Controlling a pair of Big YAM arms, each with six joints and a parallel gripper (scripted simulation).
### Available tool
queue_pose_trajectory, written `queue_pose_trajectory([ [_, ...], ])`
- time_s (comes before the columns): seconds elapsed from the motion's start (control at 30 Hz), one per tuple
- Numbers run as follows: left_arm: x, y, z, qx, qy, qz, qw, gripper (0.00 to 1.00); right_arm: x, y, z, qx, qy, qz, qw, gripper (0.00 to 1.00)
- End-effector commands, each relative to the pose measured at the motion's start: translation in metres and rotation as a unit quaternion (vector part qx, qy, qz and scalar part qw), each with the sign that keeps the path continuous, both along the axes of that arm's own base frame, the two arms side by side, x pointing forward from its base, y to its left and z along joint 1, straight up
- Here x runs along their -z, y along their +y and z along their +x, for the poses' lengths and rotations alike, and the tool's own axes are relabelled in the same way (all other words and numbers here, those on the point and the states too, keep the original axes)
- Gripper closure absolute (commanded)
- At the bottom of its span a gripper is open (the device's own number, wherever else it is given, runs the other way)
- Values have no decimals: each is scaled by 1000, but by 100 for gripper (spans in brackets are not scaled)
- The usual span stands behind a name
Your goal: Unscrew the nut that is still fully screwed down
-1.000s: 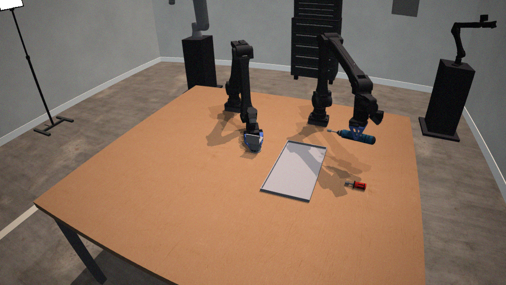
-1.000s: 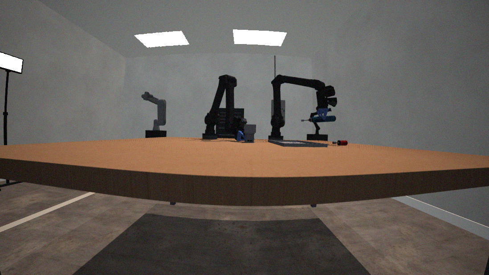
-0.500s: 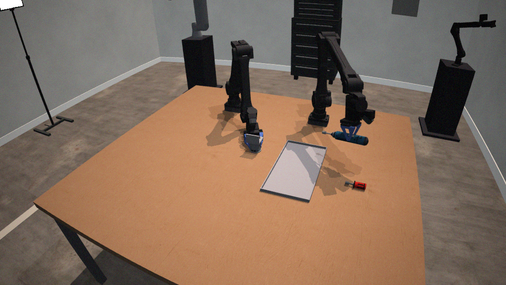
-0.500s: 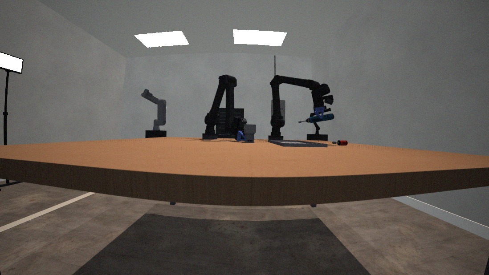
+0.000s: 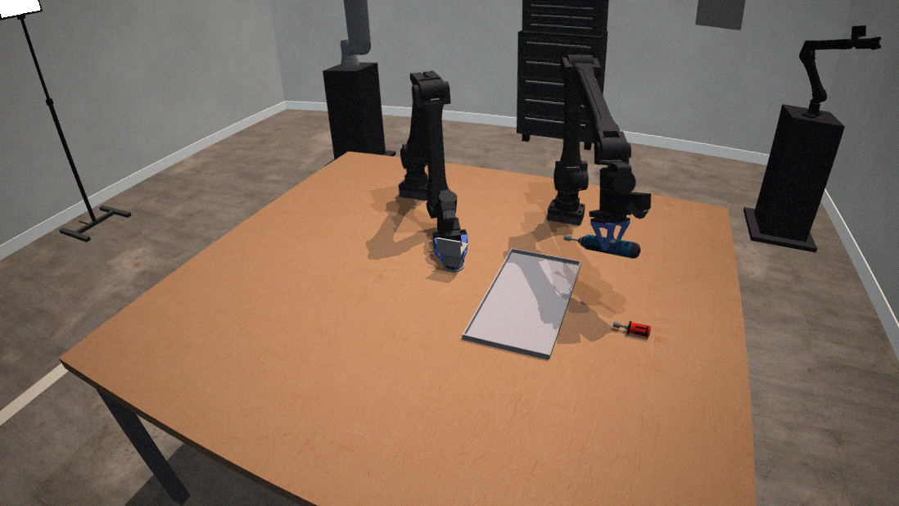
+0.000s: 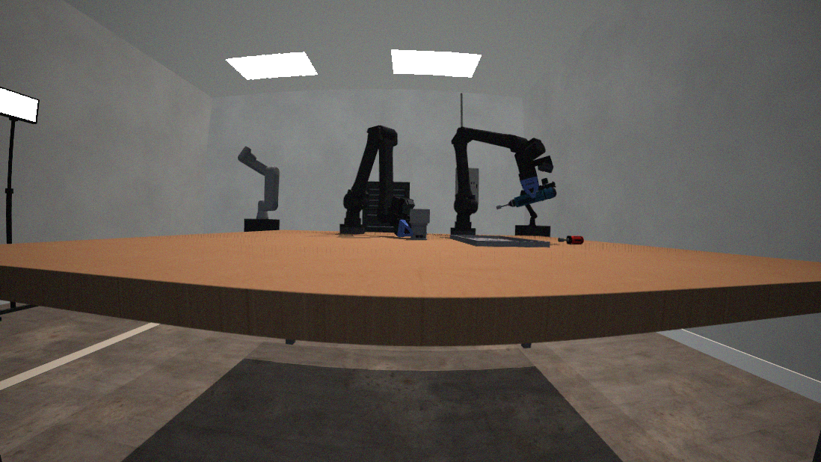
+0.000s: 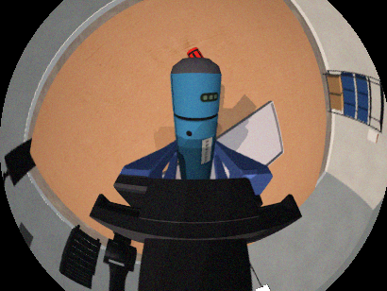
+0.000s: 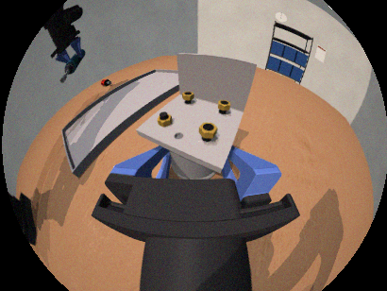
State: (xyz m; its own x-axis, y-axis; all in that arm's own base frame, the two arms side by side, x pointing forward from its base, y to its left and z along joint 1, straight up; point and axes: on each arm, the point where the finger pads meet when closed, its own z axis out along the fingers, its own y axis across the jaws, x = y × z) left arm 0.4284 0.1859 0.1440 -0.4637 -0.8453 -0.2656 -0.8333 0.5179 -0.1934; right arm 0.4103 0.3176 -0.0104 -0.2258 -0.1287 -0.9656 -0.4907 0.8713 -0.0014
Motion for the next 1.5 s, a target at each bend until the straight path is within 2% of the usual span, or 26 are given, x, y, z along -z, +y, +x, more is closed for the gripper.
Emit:
queue_pose_trajectory([
  [0.0, -21, -14, 16, 39, -42, 25, 998, 58, 16, -3, -3, -1, 13, -17, 1000, 41],
  [0.17, -31, -7, 21, 34, -52, 29, 998, 58, 16, -3, -3, -1, 13, -17, 1000, 41],
  [0.2, -22, -17, 17, 45, -47, 28, 997, 58, 16, -3, -3, -1, 13, -17, 1000, 41],
  [0.57, -30, -57, 34, 117, -100, 60, 986, 58, 16, -3, -3, -1, 13, -17, 1000, 41],
  [0.63, -33, -57, 36, 117, -102, 61, 986, 58, 16, -3, -3, -1, 13, -17, 1000, 41],
  [0.67, -42, -51, 41, 112, -111, 65, 985, 58, 16, -3, -3, -1, 13, -17, 1000, 41],
  [0.73, -42, -51, 41, 112, -111, 65, 985, 58, 16, -3, -3, -1, 13, -17, 1000, 41],
  [0.77, -31, -61, 35, 123, -105, 63, 985, 58, 16, -3, -3, -1, 13, -17, 1000, 41],
  [1.13, -42, -103, 46, 191, -159, 92, 964, 58, 16, -3, -3, -1, 13, -17, 1000, 41],
  [1.23, -53, -98, 53, 187, -168, 96, 963, 58, 16, -3, -3, -1, 13, -17, 1000, 41],
  [1.3, -53, -98, 53, 187, -168, 96, 963, 58, 16, -3, -3, -1, 13, -17, 1000, 41],
  [1.33, -43, -107, 47, 197, -164, 95, 962, 58, 16, -3, -3, -1, 13, -17, 1000, 41],
  [1.47, -47, -123, 49, 220, -184, 104, 952, 58, 16, -3, -3, -1, 13, -17, 1000, 41],
])
